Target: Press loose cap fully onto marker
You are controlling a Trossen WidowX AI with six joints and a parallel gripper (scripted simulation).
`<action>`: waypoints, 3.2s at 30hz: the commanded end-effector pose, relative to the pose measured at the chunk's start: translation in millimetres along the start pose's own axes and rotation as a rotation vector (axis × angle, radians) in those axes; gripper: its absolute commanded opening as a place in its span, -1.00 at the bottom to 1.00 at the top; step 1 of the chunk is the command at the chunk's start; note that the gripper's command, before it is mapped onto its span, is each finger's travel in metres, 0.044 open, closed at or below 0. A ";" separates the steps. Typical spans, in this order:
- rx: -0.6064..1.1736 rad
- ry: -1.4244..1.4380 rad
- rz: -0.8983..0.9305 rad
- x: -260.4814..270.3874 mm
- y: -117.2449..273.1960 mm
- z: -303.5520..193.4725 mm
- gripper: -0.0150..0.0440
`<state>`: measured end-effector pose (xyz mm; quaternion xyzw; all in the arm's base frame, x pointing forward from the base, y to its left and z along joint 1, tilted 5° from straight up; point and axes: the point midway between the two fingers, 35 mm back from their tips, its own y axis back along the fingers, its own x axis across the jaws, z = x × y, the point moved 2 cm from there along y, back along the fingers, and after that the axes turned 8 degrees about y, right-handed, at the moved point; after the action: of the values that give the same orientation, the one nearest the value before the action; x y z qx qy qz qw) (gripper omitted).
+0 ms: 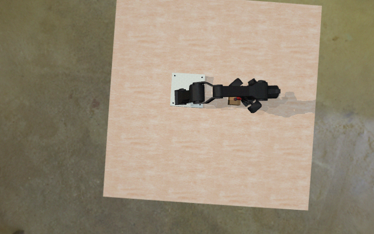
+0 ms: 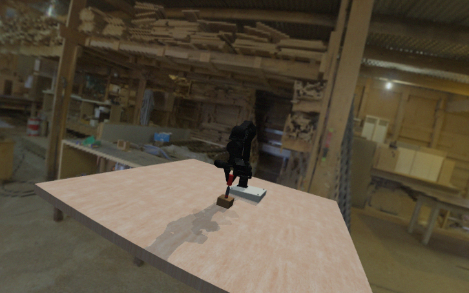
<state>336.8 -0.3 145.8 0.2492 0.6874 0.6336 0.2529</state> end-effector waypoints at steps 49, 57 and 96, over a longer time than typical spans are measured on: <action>-0.001 -0.007 0.002 0.8 -45.1 -0.1 0.93; -0.002 -0.007 0.002 -0.7 11.5 1.1 1.00; -0.002 -0.781 0.003 0.6 13.6 0.3 -0.49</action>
<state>337.0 1.4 162.8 0.4710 0.5399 0.4928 0.4938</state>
